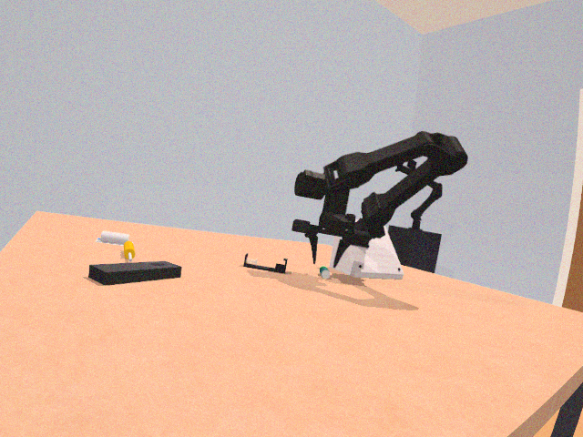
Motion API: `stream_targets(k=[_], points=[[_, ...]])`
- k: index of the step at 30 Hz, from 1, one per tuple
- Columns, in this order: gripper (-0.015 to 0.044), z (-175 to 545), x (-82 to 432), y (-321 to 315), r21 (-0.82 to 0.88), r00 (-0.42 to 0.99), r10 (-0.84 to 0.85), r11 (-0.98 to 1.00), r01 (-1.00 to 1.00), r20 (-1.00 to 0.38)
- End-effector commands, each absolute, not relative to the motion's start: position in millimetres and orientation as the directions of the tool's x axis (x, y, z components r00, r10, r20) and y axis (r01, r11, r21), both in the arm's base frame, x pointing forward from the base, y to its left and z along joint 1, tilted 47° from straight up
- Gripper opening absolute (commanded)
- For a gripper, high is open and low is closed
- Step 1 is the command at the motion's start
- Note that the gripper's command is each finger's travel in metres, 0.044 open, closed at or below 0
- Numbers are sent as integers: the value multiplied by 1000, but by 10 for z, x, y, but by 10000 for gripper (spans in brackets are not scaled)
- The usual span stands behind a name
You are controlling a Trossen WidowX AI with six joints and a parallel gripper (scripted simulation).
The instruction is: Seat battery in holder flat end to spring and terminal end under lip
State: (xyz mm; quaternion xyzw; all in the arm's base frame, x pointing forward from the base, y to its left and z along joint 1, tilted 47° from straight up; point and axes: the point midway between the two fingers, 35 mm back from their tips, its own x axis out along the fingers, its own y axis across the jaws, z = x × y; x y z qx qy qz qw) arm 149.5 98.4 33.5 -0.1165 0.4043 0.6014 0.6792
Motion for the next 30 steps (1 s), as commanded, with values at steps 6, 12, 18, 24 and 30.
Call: stream_targets(k=[6,12,18,24,30], points=[[231,245,1472,1097,335,-52,729,249,-909,-683],[231,198,1456,1162,336,-53,732,247,-909,-680],[100,197,1455,1164,336,-53,732,247,-909,-680],[69,197,1455,1164,336,-53,732,247,-909,-680],[69,215,1462,1139,336,-52,730,248,-909,-681]])
